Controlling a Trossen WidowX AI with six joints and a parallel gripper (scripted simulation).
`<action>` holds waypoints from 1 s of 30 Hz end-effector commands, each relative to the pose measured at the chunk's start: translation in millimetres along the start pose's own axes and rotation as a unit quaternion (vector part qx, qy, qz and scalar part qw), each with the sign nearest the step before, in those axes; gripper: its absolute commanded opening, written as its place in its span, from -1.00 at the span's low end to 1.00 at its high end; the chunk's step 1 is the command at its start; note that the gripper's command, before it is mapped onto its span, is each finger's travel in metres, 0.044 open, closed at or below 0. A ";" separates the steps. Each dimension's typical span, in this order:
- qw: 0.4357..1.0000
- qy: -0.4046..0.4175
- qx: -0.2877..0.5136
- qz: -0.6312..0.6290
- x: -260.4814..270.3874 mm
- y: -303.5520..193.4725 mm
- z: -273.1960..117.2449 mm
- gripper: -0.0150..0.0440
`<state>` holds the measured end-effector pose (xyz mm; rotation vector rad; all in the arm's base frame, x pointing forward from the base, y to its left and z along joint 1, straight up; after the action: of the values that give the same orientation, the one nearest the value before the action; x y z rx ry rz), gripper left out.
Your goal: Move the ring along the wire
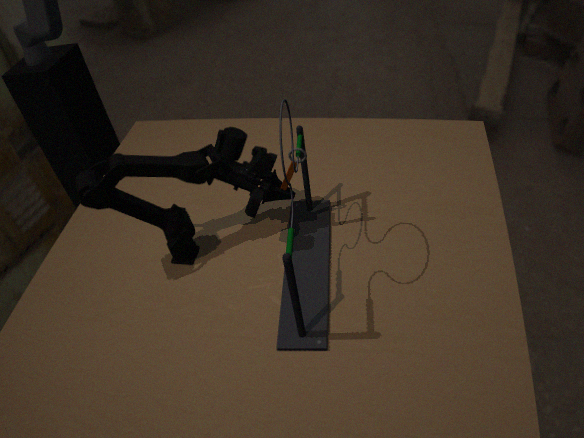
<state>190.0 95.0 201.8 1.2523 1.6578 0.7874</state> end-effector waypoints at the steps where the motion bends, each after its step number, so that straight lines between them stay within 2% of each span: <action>1: 1.000 -0.002 0.004 -0.002 4.3 0.0 1.0 -1.00; 30: 1.000 -0.002 0.004 -0.001 22.5 -4.8 3.2 -1.00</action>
<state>188.5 114.9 194.1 1.2534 1.6578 0.7902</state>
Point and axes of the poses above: the point midway between the two fingers, 35 mm back from their tips, its own z axis out along the fingers, its own x axis across the jaws, y = z × x, the point moved 9 cm from there along -z, back along the fingers, and after that the axes turned 15 degrees about -z, right-handed, at the moved point
